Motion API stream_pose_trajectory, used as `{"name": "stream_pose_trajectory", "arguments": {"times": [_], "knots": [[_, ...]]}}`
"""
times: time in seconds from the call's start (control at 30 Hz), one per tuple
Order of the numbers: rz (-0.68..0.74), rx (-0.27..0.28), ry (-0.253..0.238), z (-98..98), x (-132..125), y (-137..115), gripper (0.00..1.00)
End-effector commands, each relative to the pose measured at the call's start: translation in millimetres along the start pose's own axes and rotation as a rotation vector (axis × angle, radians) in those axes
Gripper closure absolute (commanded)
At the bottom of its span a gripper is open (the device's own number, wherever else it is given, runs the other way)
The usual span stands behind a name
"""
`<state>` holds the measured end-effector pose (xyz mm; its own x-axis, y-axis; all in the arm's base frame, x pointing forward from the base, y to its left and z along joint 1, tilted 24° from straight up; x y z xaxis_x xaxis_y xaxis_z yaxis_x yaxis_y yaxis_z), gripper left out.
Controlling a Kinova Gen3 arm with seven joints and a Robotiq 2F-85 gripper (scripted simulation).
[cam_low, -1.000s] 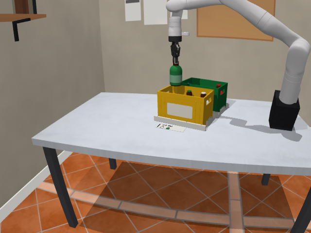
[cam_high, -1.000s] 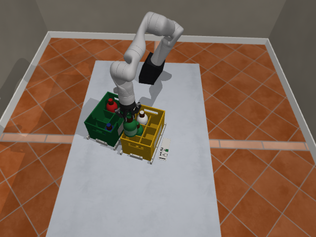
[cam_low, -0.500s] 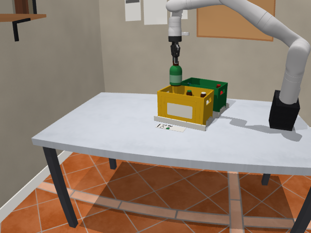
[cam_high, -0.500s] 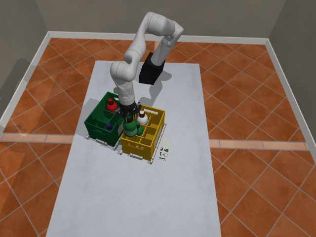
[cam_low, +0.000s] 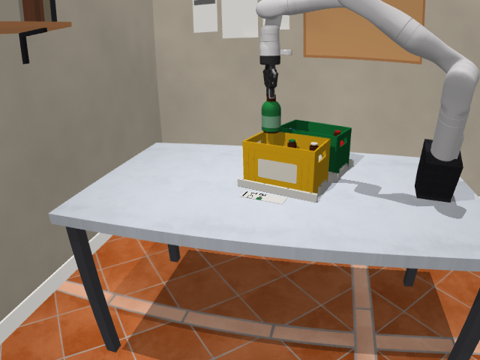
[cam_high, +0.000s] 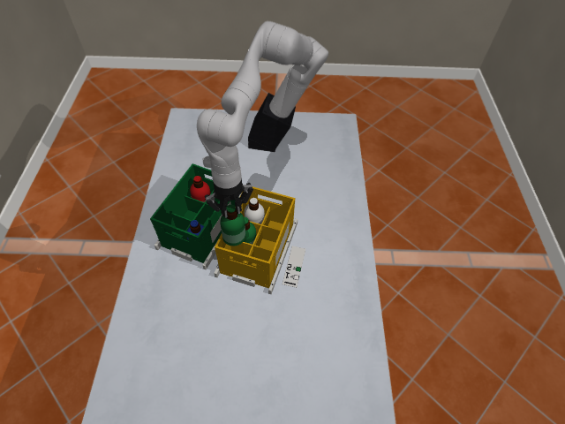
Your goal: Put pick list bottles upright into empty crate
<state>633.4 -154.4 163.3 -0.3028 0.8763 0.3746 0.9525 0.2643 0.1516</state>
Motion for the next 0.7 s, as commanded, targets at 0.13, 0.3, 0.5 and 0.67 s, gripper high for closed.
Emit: {"name": "stream_pose_trajectory", "arguments": {"times": [0.13, 0.3, 0.5, 0.67], "knots": [[0.0, -0.002, -0.002, -1.8, 0, 0, 0.9], [0.0, -0.002, -0.002, 1.2, 0, 0, 0.9], [0.0, -0.002, -0.002, 7.2, 0, 0, 0.9], [0.0, -0.002, -0.002, 12.2, 0, 1, 0.9]]}}
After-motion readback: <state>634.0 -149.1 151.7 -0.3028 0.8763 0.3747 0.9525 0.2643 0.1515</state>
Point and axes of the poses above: the point where the finger pads meet when closed, its own z axis out along the fingers, its own x axis across the jaws, y = z × x, the point moved 4 cm from there along -z, back along the fingers, and after that the axes turned 10 degrees about z, right-handed, at the moved point
